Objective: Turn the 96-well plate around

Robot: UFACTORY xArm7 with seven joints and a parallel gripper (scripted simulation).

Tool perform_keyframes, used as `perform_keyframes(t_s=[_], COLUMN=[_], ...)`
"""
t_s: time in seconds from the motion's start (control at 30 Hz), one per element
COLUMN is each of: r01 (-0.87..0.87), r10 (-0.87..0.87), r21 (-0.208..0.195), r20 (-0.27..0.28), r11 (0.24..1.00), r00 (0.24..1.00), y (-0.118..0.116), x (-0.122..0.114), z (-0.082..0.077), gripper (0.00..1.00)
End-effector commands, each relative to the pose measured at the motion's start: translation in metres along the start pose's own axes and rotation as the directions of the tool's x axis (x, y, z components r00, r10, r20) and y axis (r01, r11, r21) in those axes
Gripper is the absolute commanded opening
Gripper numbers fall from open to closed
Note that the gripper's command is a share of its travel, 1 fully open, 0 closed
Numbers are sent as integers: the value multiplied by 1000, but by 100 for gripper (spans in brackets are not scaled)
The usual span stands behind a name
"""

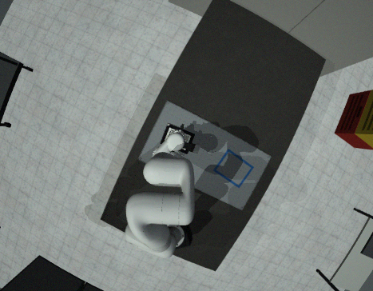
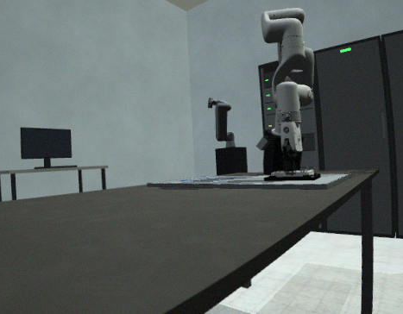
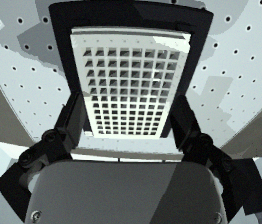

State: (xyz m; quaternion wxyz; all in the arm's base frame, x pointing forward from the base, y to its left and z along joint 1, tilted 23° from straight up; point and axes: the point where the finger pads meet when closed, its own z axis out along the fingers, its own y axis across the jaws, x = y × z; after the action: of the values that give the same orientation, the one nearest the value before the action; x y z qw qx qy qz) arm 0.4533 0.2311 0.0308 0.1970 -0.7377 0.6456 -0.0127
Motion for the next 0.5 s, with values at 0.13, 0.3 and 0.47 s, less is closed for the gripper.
perform_keyframes(t_s=[0.13, 0.3, 0.47], r01=[0, 0, 0], r10=[0, 0, 0], r21=[3, 3, 3], r20=[0, 0, 0], r11=[1000, 1000, 1000], r00=[1000, 1000, 1000], y=[-1, -1, -1], x=[0, 0, 0], z=[5, 7, 7], gripper=[100, 100, 100])
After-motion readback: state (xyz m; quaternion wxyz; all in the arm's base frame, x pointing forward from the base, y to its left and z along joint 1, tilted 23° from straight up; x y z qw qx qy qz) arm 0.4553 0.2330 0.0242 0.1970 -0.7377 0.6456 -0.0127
